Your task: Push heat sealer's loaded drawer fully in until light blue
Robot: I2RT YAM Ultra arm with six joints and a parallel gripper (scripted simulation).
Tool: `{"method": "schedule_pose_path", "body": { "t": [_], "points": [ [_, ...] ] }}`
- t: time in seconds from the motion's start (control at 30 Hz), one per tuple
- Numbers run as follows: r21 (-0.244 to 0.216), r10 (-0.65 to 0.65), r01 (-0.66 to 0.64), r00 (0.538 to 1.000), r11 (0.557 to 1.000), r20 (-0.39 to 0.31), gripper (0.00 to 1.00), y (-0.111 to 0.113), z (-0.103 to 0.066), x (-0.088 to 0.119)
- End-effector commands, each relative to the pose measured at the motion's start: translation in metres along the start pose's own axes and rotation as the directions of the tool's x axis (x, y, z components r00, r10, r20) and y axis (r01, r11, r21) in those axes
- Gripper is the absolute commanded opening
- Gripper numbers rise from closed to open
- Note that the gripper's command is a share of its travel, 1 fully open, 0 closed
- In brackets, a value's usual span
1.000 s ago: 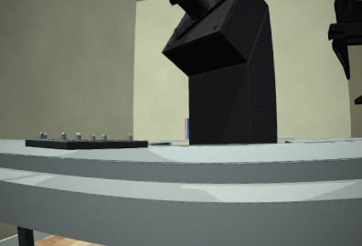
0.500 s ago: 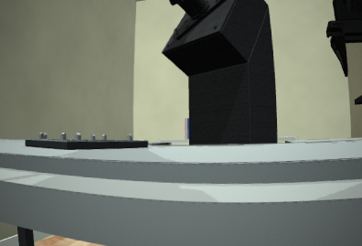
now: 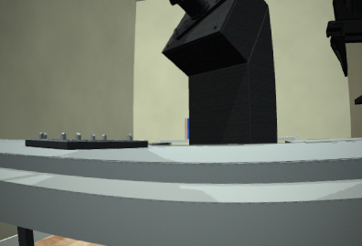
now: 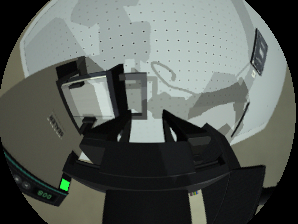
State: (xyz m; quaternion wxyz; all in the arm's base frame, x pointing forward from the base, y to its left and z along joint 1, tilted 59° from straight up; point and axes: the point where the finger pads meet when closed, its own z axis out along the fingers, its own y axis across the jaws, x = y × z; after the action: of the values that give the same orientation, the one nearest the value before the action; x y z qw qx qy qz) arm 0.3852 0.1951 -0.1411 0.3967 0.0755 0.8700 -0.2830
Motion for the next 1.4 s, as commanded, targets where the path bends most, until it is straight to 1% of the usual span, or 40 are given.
{"method": "schedule_pose_path", "body": {
  "t": [0.0,0.3,0.33,0.37,0.4,0.47,0.57,0.63,0.67,0.77,0.8,1.0,1.07,1.1,1.13,1.2,1.27,1.33,1.37],
  "points": [
    [-0.029,0.002,-0.001,0.999,1.0,0.034,0.45,0.013,-0.018,-0.009],
    [-0.029,0.002,-0.001,0.999,1.0,0.034,0.45,0.013,-0.018,-0.009],
    [-0.07,-0.013,0.014,1.0,0.997,0.02,0.3,0.004,-0.016,-0.001],
    [-0.102,-0.012,0.014,1.0,0.995,0.019,0.3,-0.001,-0.015,-0.002],
    [-0.122,-0.003,0.004,1.0,0.992,0.012,0.3,-0.009,-0.008,-0.003],
    [-0.189,-0.003,0.006,1.0,0.982,0.013,0.3,-0.009,-0.008,-0.003],
    [-0.286,-0.003,0.008,1.0,0.958,0.015,0.3,-0.022,-0.007,-0.004],
    [-0.349,-0.004,0.009,1.0,0.937,0.016,0.3,-0.022,-0.007,-0.004],
    [-0.364,-0.004,0.009,1.0,0.932,0.016,0.3,-0.022,-0.007,-0.004],
    [-0.364,-0.004,0.009,1.0,0.932,0.016,0.3,-0.022,-0.007,-0.004],
    [-0.364,-0.045,0.046,0.999,0.93,0.011,0.3,-0.019,-0.007,0.013],
    [-0.364,-0.045,0.046,0.999,0.93,0.011,0.3,-0.019,-0.007,0.013],
    [-0.378,-0.012,0.021,1.0,0.926,0.026,0.3,-0.014,-0.012,-0.002],
    [-0.38,-0.007,0.017,1.0,0.925,0.028,0.3,-0.012,-0.012,-0.004],
    [-0.394,-0.004,0.01,1.0,0.919,0.017,0.3,-0.026,-0.006,-0.004],
    [-0.454,-0.004,0.012,1.0,0.891,0.018,0.3,-0.035,-0.005,-0.004],
    [-0.512,-0.004,0.013,1.0,0.859,0.019,0.3,-0.035,-0.005,-0.004],
    [-0.512,-0.004,0.013,1.0,0.859,0.019,0.3,-0.035,-0.005,-0.004],
    [-0.51,-0.035,0.031,0.999,0.86,0.003,0.3,-0.036,0.0,0.012]
  ]
}}
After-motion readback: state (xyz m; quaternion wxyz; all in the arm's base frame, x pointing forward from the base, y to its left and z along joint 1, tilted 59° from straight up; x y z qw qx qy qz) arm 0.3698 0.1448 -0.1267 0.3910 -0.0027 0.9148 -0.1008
